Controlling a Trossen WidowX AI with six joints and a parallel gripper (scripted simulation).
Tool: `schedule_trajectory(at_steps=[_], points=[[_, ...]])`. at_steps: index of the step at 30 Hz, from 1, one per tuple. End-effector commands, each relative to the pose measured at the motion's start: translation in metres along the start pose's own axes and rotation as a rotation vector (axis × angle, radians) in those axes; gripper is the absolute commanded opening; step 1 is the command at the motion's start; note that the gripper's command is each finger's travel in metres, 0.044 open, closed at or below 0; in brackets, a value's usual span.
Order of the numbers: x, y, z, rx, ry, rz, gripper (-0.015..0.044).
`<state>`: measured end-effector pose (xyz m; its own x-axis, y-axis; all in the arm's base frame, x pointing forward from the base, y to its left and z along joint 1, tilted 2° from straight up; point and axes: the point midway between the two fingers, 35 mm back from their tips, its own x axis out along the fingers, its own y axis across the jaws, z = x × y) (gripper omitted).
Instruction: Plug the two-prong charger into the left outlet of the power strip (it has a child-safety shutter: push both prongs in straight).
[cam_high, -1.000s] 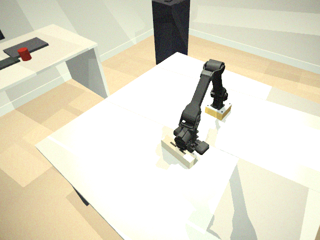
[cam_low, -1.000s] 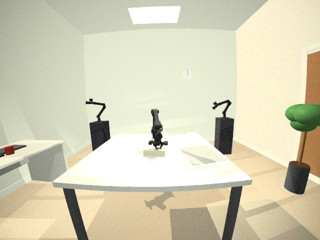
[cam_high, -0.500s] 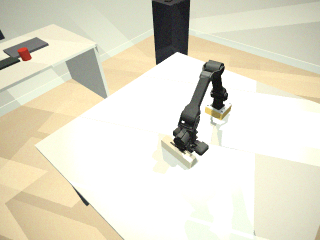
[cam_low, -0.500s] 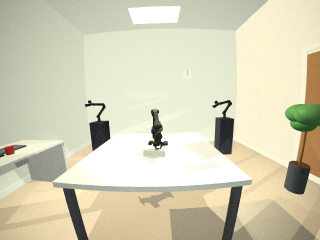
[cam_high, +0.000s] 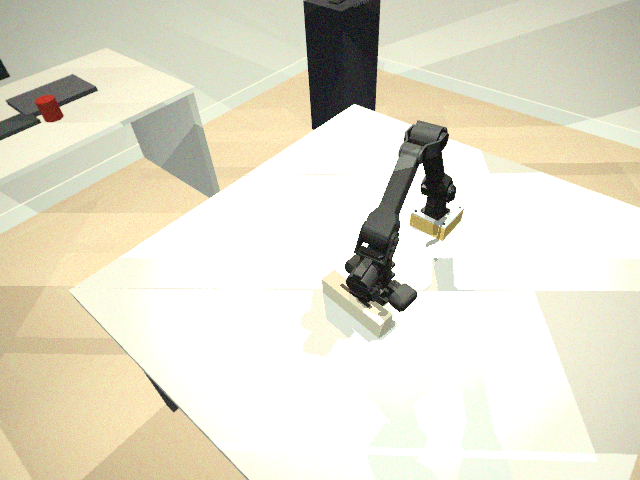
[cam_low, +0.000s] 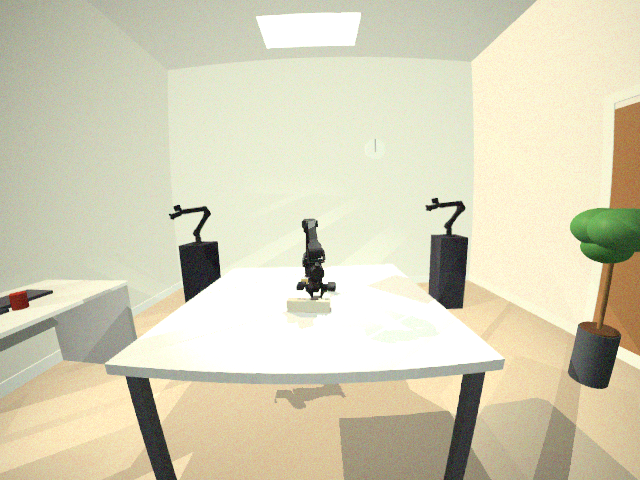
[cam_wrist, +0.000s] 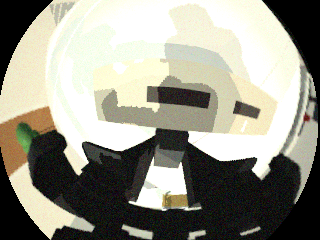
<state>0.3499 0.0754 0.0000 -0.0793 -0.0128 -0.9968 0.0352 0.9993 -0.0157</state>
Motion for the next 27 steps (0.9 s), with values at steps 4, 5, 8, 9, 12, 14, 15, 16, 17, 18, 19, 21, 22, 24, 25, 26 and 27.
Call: schedule_trajectory(at_steps=[4,5,8,9,12,14,15,16,17,18,19,21,22,24,25,26,27], points=[[-0.001,0.001,0.007,-0.004,-0.015,0.003,0.0],[-0.001,0.001,0.007,-0.004,-0.015,0.003,0.0],[-0.002,0.001,0.009,-0.004,-0.015,0.003,0.0],[-0.002,0.001,0.009,-0.004,-0.015,0.003,0.0],[-0.002,0.001,0.01,-0.004,-0.015,0.003,0.0],[-0.002,0.001,0.011,-0.004,-0.015,0.003,0.0],[-0.002,0.001,0.011,-0.004,-0.015,0.003,0.0],[-0.002,0.001,0.012,-0.004,-0.015,0.003,0.0],[-0.002,0.001,0.012,-0.004,-0.015,0.003,0.0],[-0.002,0.001,0.013,-0.004,-0.015,0.003,0.0],[-0.002,0.001,0.013,-0.004,-0.015,0.003,0.0],[-0.002,0.001,0.014,-0.004,-0.015,0.003,0.0],[-0.002,0.001,0.014,-0.004,-0.015,0.003,0.0],[-0.002,0.001,0.015,-0.004,-0.016,0.003,0.0],[-0.002,0.001,0.015,-0.004,-0.016,0.003,0.0],[-0.002,0.001,0.016,-0.004,-0.016,0.003,0.0],[-0.002,0.001,0.016,-0.004,-0.016,0.003,0.0]])
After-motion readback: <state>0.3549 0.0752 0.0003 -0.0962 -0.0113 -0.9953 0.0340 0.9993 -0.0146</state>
